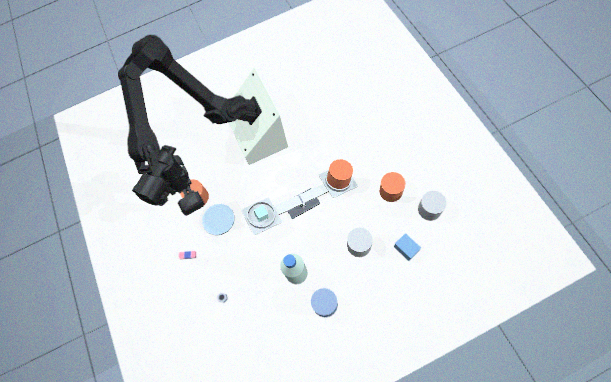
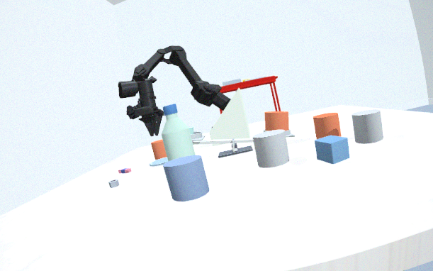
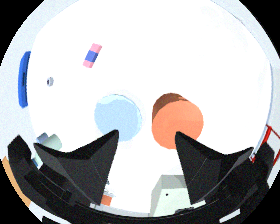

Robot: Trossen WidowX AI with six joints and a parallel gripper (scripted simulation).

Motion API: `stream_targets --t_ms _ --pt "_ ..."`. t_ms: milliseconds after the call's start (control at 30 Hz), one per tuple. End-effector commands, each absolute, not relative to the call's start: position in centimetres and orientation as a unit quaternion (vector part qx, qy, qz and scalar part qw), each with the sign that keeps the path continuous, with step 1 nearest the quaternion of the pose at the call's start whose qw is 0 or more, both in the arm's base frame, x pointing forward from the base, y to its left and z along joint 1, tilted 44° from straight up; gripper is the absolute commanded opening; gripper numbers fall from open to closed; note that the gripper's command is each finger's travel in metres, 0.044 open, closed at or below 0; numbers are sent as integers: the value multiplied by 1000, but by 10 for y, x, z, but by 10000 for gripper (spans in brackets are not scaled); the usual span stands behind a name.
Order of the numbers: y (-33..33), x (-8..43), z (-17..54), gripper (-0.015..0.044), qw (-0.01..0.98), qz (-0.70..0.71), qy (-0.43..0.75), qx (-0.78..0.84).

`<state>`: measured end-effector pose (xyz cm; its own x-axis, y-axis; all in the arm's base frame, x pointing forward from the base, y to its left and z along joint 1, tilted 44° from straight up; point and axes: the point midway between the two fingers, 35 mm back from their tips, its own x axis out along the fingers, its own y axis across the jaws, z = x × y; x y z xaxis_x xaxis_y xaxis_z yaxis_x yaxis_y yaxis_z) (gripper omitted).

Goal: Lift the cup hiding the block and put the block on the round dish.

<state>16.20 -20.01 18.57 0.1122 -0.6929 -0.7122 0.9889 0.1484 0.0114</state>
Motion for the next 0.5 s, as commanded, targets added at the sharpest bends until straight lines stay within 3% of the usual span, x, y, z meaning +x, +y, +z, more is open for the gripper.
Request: stream_targets --t_ms 0,467 --pt "-193 177 181 260 697 -597 296 264" --pt "-127 261 140 260 679 -597 337 262"
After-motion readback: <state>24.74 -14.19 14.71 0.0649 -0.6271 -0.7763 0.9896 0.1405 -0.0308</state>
